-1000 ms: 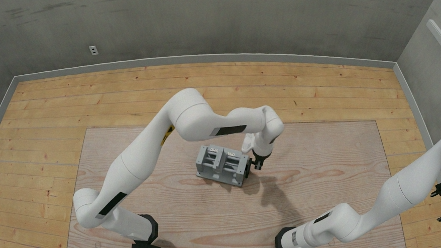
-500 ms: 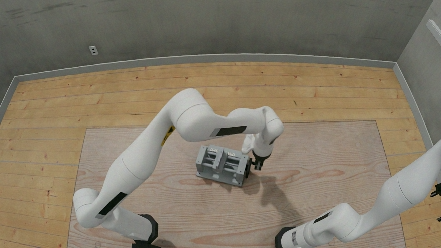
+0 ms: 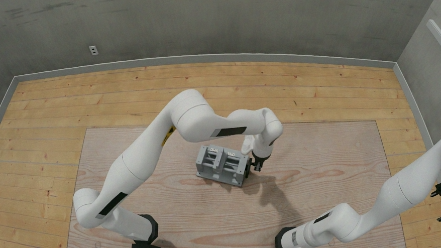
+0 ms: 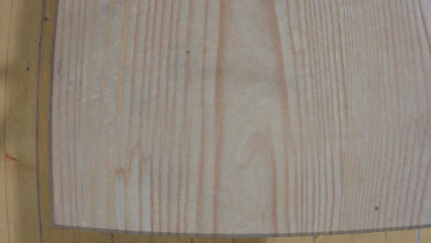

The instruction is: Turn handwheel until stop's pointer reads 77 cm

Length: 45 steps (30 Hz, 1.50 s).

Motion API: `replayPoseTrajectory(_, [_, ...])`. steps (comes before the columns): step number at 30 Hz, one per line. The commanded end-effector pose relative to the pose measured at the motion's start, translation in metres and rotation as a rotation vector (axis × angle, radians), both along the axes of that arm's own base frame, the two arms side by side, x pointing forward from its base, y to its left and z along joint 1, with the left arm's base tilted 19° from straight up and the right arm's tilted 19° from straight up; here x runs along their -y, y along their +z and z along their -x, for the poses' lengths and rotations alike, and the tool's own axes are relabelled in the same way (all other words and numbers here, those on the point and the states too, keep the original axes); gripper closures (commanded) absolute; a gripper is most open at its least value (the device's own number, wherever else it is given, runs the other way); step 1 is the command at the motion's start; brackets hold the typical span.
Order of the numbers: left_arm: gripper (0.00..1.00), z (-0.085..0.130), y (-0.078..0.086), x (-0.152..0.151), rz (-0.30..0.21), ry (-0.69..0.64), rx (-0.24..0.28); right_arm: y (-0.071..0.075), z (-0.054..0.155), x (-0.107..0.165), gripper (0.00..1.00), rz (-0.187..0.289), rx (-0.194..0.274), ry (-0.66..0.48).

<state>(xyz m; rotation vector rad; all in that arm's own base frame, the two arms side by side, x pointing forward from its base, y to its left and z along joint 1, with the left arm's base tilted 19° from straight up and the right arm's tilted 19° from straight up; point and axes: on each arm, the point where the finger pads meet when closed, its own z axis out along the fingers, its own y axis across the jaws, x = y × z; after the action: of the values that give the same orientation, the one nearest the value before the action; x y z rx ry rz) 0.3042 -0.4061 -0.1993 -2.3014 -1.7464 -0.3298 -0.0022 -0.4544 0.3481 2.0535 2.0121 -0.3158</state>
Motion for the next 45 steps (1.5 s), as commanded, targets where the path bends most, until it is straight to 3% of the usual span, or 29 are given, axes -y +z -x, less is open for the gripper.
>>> replayPoseTrajectory(1, [0.842, 0.002, -0.004, -0.002, 0.001, -0.005, -0.001, 0.0, 0.001, -0.001, 0.002, -0.005, -0.008, 0.011])
replayPoseTrajectory(45, [0.842, 0.03, -0.012, -0.013, 0.001, -0.004, 0.0, 0.0, 0.001, -0.001, 0.002, -0.005, -0.008, 0.011])
